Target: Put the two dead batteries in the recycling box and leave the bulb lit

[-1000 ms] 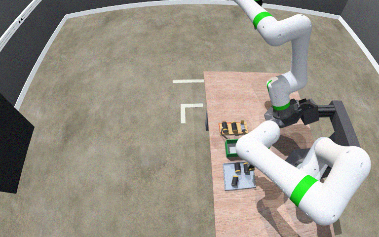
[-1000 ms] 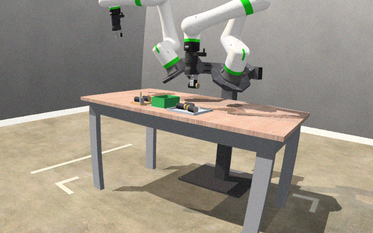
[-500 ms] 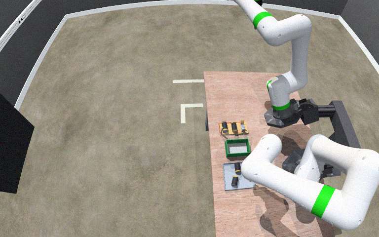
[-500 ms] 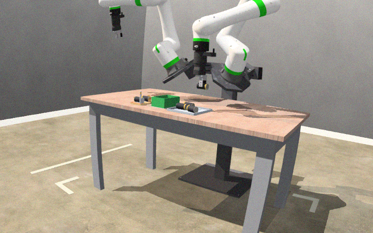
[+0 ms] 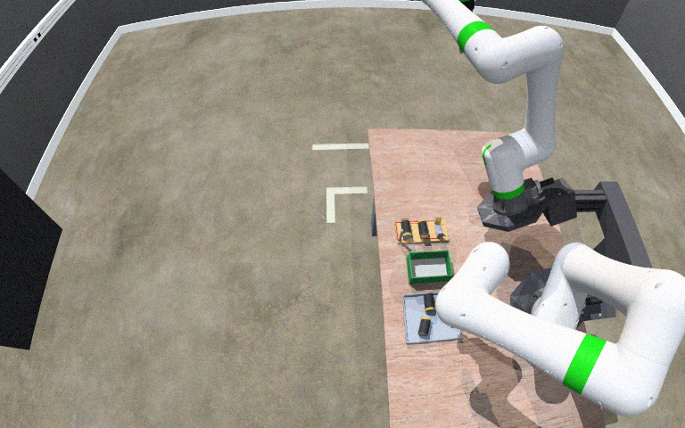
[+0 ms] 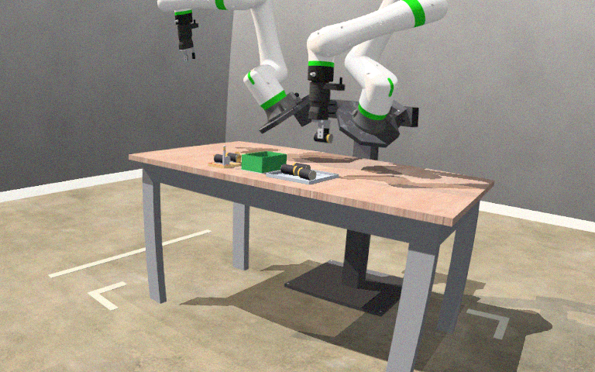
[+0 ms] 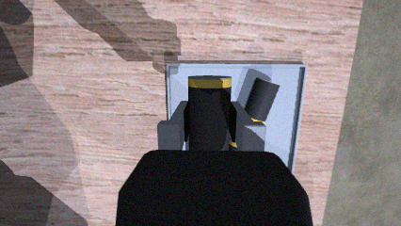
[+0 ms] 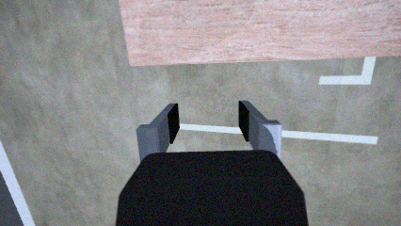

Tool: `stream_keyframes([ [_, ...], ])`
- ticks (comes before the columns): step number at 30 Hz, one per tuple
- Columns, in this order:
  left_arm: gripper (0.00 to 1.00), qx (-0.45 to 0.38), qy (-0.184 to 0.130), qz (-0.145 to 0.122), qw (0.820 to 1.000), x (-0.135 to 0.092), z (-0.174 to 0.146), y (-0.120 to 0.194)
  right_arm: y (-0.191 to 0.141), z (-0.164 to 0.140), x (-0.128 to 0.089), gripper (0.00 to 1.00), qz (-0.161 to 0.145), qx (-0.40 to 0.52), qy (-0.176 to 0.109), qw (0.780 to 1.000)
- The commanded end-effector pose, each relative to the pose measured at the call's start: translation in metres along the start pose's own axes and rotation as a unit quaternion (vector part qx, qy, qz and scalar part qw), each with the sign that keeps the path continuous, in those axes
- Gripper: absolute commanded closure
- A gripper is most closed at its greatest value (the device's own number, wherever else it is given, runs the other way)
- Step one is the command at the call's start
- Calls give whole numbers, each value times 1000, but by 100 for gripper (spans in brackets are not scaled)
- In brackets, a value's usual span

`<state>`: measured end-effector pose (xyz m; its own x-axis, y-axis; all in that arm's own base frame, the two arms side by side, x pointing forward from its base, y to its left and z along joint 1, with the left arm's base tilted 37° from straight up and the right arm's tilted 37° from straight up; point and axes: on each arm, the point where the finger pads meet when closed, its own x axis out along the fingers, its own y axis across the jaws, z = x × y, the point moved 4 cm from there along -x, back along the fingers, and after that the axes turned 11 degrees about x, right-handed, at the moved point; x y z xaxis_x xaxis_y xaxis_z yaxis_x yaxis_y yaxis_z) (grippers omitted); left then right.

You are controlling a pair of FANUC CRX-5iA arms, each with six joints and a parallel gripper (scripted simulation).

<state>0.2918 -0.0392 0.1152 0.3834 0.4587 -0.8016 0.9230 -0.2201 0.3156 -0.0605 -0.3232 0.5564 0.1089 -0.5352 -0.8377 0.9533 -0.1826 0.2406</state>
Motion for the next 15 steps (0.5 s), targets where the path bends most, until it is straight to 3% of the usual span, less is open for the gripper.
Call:
stream_keyframes([
  [1, 43, 1, -1, 0, 1000, -1, 0, 0, 0, 0, -1, 0, 0, 0, -1, 1000],
  [11, 43, 1, -1, 0, 1000, 0, 0, 0, 0, 0, -1, 0, 0, 0, -1, 1000],
  [13, 43, 1, -1, 0, 1000, 13, 0, 0, 0, 0, -1, 0, 0, 0, -1, 1000],
  [15, 43, 1, -1, 1, 1000, 41, 0, 0, 0, 0, -1, 0, 0, 0, -1, 1000],
])
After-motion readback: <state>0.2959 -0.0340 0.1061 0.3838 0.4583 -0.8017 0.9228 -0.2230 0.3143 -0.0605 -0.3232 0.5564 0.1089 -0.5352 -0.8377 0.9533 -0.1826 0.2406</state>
